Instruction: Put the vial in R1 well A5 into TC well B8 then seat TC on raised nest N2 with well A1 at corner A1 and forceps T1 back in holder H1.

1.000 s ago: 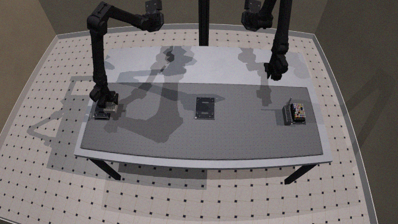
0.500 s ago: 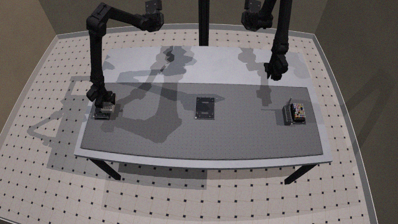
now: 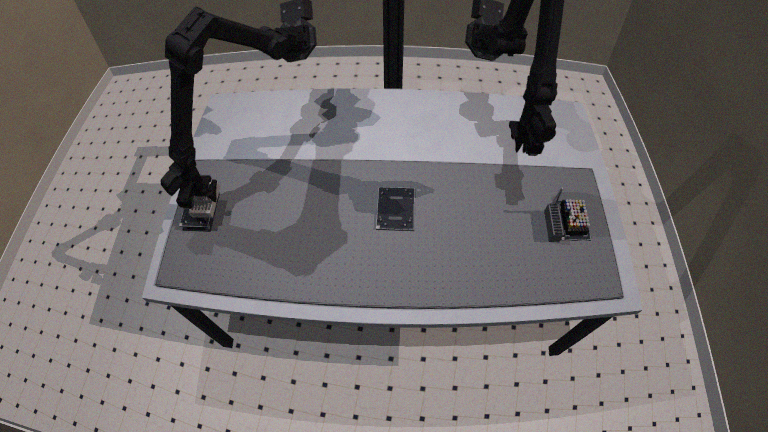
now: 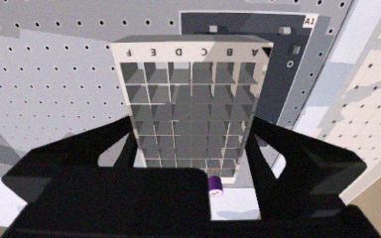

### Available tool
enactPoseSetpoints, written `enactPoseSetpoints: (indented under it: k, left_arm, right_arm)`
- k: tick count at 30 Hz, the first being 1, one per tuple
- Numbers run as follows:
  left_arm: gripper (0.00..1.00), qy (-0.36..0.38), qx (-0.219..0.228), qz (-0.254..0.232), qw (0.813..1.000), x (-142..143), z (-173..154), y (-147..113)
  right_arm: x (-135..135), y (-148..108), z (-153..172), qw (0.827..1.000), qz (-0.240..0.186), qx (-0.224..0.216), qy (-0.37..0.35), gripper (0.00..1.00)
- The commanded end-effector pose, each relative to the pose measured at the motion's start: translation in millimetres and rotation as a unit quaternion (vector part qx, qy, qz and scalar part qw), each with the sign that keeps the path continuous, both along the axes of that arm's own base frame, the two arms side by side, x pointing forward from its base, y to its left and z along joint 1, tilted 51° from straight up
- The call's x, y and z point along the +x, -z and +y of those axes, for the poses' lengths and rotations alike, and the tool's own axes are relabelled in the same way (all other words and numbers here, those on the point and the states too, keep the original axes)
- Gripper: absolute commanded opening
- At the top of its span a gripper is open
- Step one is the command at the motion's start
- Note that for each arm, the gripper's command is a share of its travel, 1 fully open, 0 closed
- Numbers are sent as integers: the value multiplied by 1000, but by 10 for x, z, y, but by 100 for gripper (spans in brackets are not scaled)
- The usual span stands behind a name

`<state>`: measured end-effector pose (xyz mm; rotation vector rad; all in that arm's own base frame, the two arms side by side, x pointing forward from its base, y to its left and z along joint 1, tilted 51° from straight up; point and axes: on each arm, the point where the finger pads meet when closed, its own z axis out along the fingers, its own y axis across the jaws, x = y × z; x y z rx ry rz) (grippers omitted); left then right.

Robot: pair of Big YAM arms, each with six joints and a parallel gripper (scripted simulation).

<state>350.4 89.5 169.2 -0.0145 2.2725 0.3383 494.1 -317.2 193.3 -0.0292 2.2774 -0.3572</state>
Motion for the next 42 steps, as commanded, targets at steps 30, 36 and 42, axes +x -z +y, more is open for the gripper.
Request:
enactPoseSetpoints:
  k: [30,36,42]
  left_arm:
    - [23,-5,-3,-8,1000,28,17,-69]
    - [23,-5,-3,-8,1000,28,17,-69]
    - [23,-5,-3,-8,1000,28,17,-69]
  right_arm:
    - [-51,-133,-579,1000,3,-7,3,0]
    - [-64,-161,-677,1000,2,-7,3,0]
    - [-53,-196,-738,1000,-2,-12,3,0]
